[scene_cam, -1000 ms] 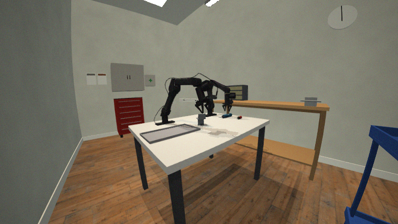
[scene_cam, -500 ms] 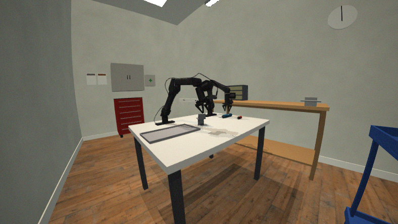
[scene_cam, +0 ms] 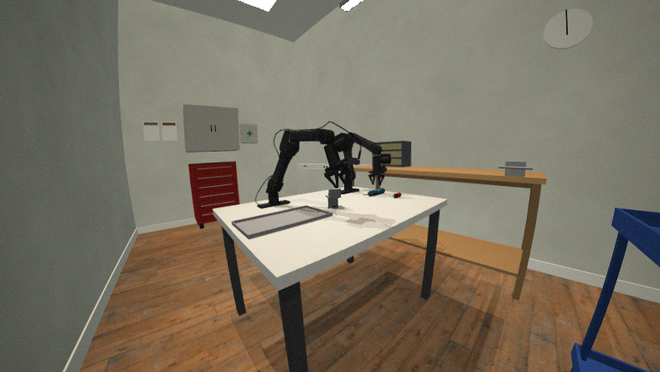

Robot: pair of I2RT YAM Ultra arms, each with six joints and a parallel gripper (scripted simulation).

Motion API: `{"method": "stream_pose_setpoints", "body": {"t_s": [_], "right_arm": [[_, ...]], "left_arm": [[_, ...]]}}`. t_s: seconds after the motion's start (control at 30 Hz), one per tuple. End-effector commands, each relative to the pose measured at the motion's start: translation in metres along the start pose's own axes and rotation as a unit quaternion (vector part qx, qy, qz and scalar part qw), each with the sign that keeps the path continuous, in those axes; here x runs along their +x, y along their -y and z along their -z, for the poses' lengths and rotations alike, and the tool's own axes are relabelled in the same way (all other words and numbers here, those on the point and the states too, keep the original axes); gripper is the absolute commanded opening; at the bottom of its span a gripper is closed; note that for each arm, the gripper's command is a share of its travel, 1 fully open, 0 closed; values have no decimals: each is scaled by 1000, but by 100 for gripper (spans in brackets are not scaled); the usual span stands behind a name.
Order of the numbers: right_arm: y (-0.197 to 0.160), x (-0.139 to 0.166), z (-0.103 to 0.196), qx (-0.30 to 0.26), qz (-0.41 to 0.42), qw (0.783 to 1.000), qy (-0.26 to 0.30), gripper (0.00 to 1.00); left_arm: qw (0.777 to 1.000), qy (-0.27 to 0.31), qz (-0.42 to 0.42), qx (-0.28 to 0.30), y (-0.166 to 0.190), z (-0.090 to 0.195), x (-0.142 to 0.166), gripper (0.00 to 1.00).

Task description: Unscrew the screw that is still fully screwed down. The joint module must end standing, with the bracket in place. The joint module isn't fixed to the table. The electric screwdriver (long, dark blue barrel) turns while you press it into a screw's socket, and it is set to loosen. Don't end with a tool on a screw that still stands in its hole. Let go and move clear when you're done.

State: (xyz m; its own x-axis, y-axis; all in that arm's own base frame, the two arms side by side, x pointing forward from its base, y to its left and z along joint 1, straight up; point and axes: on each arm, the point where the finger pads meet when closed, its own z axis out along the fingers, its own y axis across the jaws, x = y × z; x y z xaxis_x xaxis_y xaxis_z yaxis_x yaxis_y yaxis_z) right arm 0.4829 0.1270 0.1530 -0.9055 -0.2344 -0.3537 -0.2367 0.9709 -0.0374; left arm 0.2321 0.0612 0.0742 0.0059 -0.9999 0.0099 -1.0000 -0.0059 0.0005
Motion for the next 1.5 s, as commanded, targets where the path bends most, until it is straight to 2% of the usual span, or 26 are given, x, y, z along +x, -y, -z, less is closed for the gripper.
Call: {"method": "stream_pose_setpoints", "body": {"t_s": [0.0,0.1,0.5,0.67,0.7,1.07,1.23,1.47], "right_arm": [[0,-4,7,0,-1,1000,11,86],[0,-4,7,0,-1,1000,11,86],[-50,7,19,55,15,996,74,86],[-41,6,18,59,6,996,73,86],[-54,9,20,59,15,995,80,86],[-93,28,32,93,17,985,146,86],[-87,23,35,95,9,984,150,86],[-112,46,42,104,11,976,193,86]], "left_arm": [[1000,1,0,1,0,3,0,65],[1000,1,0,1,0,3,0,65],[1000,1,0,1,0,3,0,65],[1000,1,0,1,0,3,0,65],[1000,1,0,1,0,3,0,65],[1000,1,0,1,0,3,0,65],[1000,1,0,1,0,3,0,65],[1000,1,0,1,0,3,0,65]]}}
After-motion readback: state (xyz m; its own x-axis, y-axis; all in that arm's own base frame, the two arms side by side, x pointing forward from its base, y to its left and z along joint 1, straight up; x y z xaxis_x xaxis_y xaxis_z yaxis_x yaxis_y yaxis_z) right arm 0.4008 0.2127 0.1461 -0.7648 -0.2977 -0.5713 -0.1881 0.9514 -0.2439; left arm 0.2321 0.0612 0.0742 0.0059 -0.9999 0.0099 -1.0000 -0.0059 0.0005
